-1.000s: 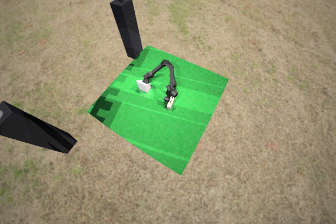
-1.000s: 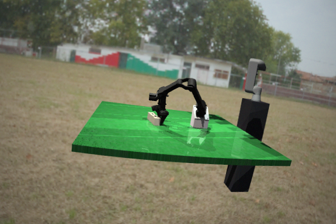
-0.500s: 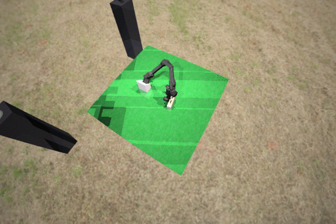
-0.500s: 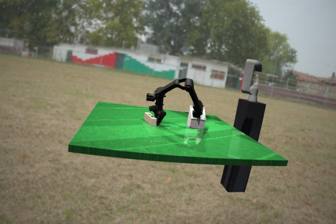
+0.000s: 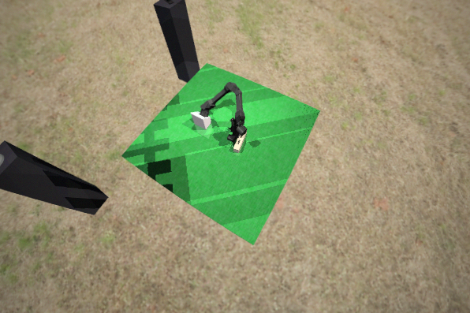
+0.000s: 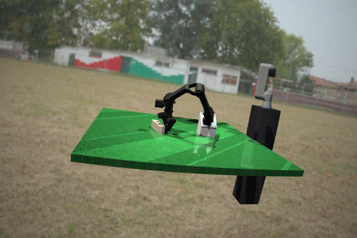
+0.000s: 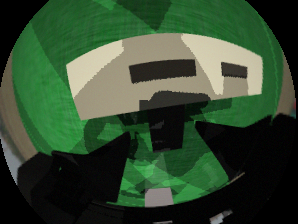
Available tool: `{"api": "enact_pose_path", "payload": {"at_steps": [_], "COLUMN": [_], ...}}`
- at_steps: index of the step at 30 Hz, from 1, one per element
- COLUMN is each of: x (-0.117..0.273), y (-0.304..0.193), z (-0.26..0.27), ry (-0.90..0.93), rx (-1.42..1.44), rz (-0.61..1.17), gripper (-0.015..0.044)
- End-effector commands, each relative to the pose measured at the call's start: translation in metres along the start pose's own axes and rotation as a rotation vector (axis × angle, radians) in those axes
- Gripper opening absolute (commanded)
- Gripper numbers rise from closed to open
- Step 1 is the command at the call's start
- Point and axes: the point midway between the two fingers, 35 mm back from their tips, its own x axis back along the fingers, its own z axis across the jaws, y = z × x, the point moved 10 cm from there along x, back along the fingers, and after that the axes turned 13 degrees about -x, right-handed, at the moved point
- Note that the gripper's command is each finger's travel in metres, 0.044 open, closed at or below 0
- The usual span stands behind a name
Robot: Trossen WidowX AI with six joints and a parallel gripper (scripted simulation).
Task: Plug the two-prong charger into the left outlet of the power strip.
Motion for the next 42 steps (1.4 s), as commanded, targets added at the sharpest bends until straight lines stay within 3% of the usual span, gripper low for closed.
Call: {"api": "enact_pose_path", "payload": {"at_steps": [1,42], "x": [-0.001,0.002], "y": [-0.005,-0.049], "z": [-0.001,-0.012], "ry": [0.004,0.009], "rx": [0.003,-0.020], "rz": [0.000,-0.046], "gripper": [0.0440,0.0440]}}
